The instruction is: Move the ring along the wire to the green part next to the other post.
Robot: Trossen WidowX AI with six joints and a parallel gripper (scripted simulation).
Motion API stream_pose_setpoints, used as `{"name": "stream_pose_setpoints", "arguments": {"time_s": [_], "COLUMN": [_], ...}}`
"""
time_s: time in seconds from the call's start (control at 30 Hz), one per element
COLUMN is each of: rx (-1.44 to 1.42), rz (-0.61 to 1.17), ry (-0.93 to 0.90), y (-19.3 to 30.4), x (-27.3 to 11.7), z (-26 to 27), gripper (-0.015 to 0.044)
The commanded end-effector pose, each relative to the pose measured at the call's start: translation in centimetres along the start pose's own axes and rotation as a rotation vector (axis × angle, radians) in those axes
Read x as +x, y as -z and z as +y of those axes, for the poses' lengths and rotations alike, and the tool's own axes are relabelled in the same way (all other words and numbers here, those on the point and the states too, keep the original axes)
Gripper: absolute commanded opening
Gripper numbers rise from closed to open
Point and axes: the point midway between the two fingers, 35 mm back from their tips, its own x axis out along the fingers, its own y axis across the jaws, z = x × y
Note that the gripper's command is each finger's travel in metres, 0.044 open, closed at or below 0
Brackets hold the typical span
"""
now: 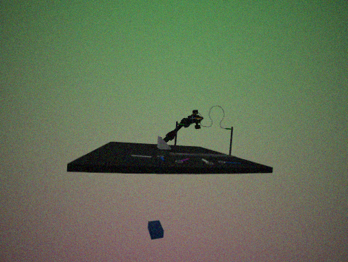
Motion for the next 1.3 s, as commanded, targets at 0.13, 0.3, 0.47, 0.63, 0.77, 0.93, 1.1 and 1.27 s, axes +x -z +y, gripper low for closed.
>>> {"name": "stream_pose_setpoints", "arguments": {"time_s": [0.13, 0.3, 0.47, 0.63, 0.77, 0.93, 1.1, 1.27], "rx": [0.031, 0.006, -0.05, -0.115, -0.189, -0.289, -0.394, -0.49], "rz": [-0.004, 0.0, 0.008, 0.017, 0.027, 0.04, 0.054, 0.053], "ry": [-0.021, -0.007, 0.024, 0.06, 0.102, 0.158, 0.218, 0.265], "y": [0.1, 0.2, 0.2, 0.1, -0.1, -0.5, -1.1, -1.8], "x": [0.0, -0.1, -0.2, -0.4, -0.7, -1.1, -1.7, -2.0], "z": [-0.3, -1.1, -2.3, -3.5, -4.8, -6.4, -8.0, -9.4], "gripper": [-0.015, -0.015, -0.015, -0.015, -0.015, -0.015, -0.015, -0.015]}}
